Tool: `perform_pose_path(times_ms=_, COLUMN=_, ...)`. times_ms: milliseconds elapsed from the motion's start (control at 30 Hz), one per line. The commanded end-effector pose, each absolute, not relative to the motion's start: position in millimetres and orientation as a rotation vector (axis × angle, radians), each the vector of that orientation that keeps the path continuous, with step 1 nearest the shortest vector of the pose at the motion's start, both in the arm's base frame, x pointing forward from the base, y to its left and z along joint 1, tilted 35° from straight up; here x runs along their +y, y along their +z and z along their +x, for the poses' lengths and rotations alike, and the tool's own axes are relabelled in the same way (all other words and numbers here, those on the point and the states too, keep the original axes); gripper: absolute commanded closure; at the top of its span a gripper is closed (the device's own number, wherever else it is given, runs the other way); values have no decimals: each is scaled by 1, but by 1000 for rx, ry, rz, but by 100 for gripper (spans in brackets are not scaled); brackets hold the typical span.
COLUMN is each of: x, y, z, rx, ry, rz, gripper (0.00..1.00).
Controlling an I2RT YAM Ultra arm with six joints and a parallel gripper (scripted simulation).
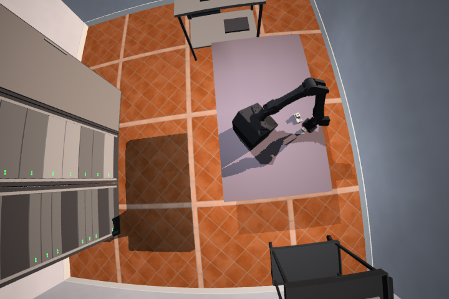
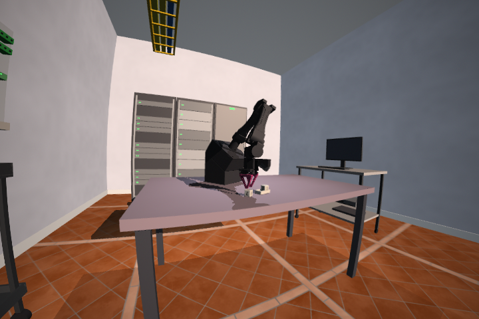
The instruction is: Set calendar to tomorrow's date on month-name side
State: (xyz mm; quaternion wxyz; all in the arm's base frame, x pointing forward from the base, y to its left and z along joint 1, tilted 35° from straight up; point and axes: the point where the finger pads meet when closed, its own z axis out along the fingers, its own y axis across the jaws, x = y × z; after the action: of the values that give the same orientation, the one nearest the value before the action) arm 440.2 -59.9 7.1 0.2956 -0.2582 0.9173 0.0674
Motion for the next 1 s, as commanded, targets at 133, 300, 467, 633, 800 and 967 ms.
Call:
perform_pose_path(times_ms=133, x=-64, y=-6, z=432, rx=2463, ry=204, rz=-671, gripper=53)
perform_pose_path(times_ms=300, x=-64, y=-6, z=432, rx=2463, ry=204, rz=-671, gripper=53)
perform_pose_path(times_ms=467, x=-64, y=-6, z=432, rx=2463, ry=204, rz=-671, gripper=53)
perform_pose_path(times_ms=633, x=-63, y=-7, z=429, rx=2472, ry=211, rz=-672, gripper=53)
perform_pose_path(times_ms=800, x=-66, y=13, z=430, rx=2447, ry=189, rz=-675, gripper=53)
perform_pose_path(times_ms=967, x=-70, y=27, z=427, rx=2437, ry=180, rz=-676, gripper=53)
